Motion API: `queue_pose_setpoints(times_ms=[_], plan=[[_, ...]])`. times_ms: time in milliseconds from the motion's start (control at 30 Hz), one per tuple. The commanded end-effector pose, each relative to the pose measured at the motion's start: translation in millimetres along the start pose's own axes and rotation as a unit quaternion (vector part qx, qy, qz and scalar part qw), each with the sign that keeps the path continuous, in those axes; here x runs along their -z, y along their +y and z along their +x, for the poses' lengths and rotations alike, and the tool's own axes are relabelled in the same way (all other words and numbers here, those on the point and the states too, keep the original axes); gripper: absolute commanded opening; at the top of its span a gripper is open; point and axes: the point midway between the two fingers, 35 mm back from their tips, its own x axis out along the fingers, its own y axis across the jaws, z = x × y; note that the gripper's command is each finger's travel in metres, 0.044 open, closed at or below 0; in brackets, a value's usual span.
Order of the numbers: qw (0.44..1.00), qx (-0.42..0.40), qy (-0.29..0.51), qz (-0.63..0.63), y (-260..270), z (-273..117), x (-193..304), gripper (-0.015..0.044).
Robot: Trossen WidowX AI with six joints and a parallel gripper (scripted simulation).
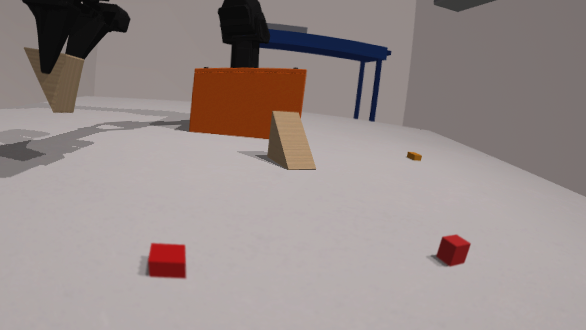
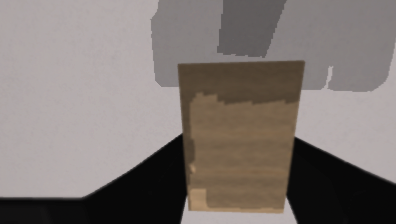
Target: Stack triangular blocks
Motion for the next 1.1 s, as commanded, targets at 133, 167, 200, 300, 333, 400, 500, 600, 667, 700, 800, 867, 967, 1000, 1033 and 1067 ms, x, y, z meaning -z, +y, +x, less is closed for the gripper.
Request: queue_pose_setpoints(times_ms=[133, 167, 200, 300, 333, 400, 500, 600, 667, 700, 800, 867, 967, 1000, 1033, 1067], plan=[[0.992, 0.015, 0.013, 0.128, 0.6, -2.3, -0.7, 0.0000], [0.989, 0.017, 0.015, 0.145, 0.5, -2.6, -0.8, 0.0000], [0.986, 0.019, 0.016, 0.162, 0.4, -2.9, -0.9, 0.0000], [0.977, 0.027, 0.019, 0.212, 0.0, -4.0, -1.1, 0.0000], [0.973, 0.029, 0.020, 0.229, -0.2, -4.4, -1.1, 0.0000], [0.964, 0.035, 0.021, 0.262, -0.5, -5.1, -1.3, 0.0000], [0.949, 0.043, 0.023, 0.311, -1.0, -6.3, -1.5, 0.0000], [0.932, 0.051, 0.024, 0.359, -1.5, -7.5, -1.6, 0.0000], [0.919, 0.057, 0.024, 0.391, -1.9, -8.3, -1.8, 0.0000], [0.912, 0.059, 0.024, 0.406, -2.1, -8.8, -1.8, 0.0000], [0.889, 0.068, 0.023, 0.452, -2.6, -10.1, -2.0, 0.0000], [0.873, 0.074, 0.022, 0.482, -3.0, -11.0, -2.1, 0.0000], [0.848, 0.082, 0.020, 0.524, -3.6, -12.3, -2.2, 0.0000], [0.843, 0.083, 0.020, 0.531, -3.7, -12.6, -2.3, 0.0000], [0.842, 0.084, 0.020, 0.533, -3.8, -12.6, -2.3, 0.0000], [0.842, 0.084, 0.020, 0.533, -3.8, -12.6, -2.3, 0.0000]])
